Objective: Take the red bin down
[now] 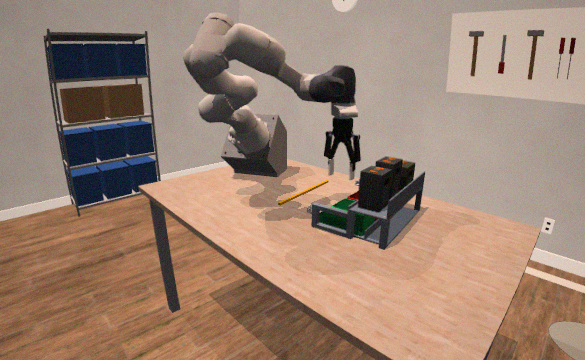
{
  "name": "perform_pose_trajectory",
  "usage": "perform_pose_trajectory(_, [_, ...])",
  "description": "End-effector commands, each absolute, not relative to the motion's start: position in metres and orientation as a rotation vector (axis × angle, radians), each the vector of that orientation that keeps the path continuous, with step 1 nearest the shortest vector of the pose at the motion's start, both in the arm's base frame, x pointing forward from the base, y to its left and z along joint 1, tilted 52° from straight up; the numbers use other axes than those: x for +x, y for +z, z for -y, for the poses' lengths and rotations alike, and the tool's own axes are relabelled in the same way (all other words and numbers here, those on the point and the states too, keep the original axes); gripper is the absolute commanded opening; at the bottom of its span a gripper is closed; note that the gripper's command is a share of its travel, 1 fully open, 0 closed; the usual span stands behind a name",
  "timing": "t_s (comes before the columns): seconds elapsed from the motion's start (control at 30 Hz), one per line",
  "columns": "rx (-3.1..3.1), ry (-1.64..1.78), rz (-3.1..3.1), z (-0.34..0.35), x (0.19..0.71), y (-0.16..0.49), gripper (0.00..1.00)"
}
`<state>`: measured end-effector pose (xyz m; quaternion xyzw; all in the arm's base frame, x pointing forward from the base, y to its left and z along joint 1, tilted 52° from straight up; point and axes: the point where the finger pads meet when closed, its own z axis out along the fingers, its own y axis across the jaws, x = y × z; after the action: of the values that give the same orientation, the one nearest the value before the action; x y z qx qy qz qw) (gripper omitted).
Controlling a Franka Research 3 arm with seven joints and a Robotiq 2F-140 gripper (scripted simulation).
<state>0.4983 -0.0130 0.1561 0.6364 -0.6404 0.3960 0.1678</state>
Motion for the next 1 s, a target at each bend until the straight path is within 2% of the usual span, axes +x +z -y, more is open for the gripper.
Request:
perform_pose_trajectory(0.0, [1.82, 1.117, 1.771, 0.0229, 0.5276, 0.1746, 0.57])
perform_pose_trajectory(0.97, [1.82, 1.117, 1.771, 0.0246, 0.5323, 0.1782, 0.57])
